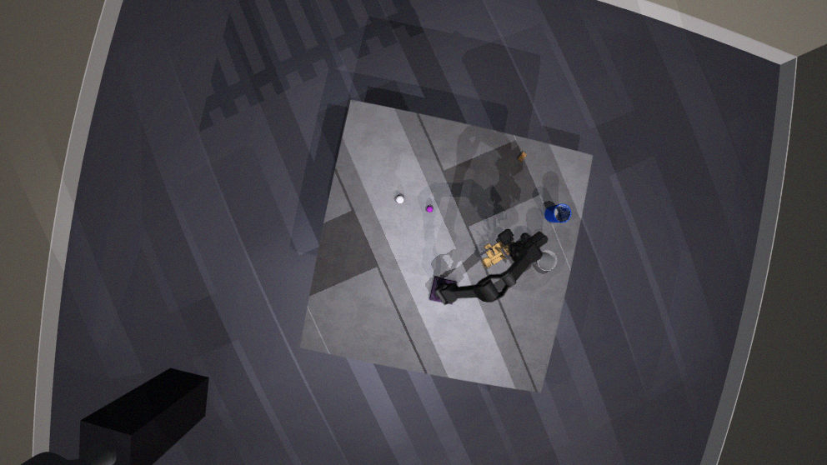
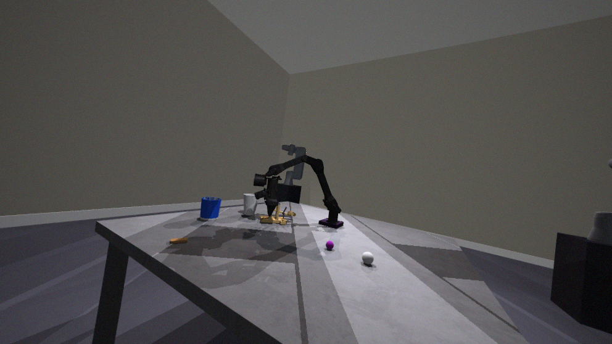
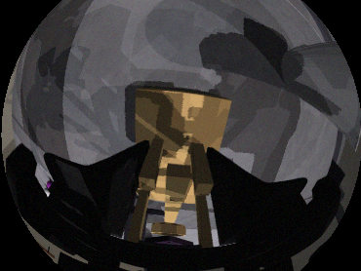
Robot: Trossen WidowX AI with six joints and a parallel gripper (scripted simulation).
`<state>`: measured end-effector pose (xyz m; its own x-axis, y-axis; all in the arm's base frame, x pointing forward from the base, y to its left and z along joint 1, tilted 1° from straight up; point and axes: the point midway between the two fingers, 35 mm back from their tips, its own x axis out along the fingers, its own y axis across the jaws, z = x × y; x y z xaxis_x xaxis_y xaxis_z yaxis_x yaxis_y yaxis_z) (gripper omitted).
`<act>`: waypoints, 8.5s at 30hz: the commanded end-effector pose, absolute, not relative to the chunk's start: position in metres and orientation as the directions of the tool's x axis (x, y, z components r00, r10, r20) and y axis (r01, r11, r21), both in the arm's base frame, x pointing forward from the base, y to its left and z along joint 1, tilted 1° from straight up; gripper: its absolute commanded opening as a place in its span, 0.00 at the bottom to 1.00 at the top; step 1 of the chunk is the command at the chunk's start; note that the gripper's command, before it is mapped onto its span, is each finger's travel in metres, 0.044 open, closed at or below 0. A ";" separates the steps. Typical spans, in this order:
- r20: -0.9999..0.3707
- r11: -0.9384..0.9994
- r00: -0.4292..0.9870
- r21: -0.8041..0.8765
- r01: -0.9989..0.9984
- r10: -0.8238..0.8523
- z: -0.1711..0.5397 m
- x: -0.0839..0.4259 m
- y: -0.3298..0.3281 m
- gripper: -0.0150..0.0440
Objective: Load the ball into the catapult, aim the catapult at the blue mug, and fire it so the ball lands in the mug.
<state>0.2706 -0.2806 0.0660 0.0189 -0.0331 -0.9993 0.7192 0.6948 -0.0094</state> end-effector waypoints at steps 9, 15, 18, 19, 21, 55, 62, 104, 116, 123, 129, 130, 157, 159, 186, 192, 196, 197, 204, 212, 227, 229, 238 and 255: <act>-0.999 0.695 0.020 -0.009 0.719 -0.035 0.067 0.271 -0.281 0.74; -0.999 0.695 0.020 -0.009 0.719 -0.035 0.088 0.272 -0.282 1.00; -0.999 0.695 0.020 -0.009 0.719 -0.034 0.131 0.272 -0.281 1.00; -0.999 0.695 0.020 -0.009 0.719 -0.034 0.145 0.271 -0.280 1.00; -0.999 0.695 0.020 -0.009 0.719 -0.034 0.164 0.268 -0.277 1.00; -0.999 0.695 0.031 -0.008 0.719 -0.044 0.100 0.270 -0.280 1.00; -0.999 0.695 0.031 -0.009 0.719 -0.044 0.089 0.271 -0.280 1.00; -0.999 0.695 0.028 -0.009 0.719 -0.042 0.115 0.269 -0.278 0.25; -0.999 0.694 0.030 -0.009 0.720 -0.043 0.104 0.271 -0.280 0.25; -0.999 0.694 0.030 -0.009 0.720 -0.043 0.092 0.272 -0.281 0.25; -0.999 0.693 0.030 -0.009 0.720 -0.044 0.083 0.272 -0.282 0.25; -0.999 0.693 0.030 -0.009 0.720 -0.044 0.081 0.272 -0.282 0.25; -0.999 0.695 0.021 -0.009 0.719 -0.034 0.067 0.271 -0.281 0.74; -0.999 0.695 0.021 -0.009 0.719 -0.034 0.067 0.271 -0.281 0.83; -0.998 0.699 0.038 -0.008 0.715 -0.051 0.189 0.269 -0.276 0.96; -0.998 0.778 0.051 -0.001 0.628 -0.042 0.179 0.297 -0.249 0.76; -0.998 0.817 0.052 0.000 0.577 -0.037 0.171 0.321 -0.222 0.76; -0.998 0.834 0.053 0.000 0.552 -0.035 0.167 0.332 -0.208 0.76; -0.998 0.922 0.054 0.001 0.386 -0.021 0.143 0.385 -0.109 0.76; -1.000 0.982 0.020 -0.002 0.191 -0.006 0.117 0.398 -0.009 0.76; -0.999 1.000 0.040 -0.008 0.027 -0.010 0.088 0.388 0.136 0.76; -0.999 1.000 0.040 -0.008 0.027 -0.010 0.087 0.388 0.136 0.76; -0.999 1.000 0.040 -0.009 0.027 -0.010 0.070 0.389 0.136 0.76; -0.999 1.000 0.040 -0.009 0.027 -0.010 0.043 0.390 0.136 0.76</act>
<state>0.3895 0.1365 0.0492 0.0384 -0.0058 -0.9992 0.0244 0.9997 -0.0049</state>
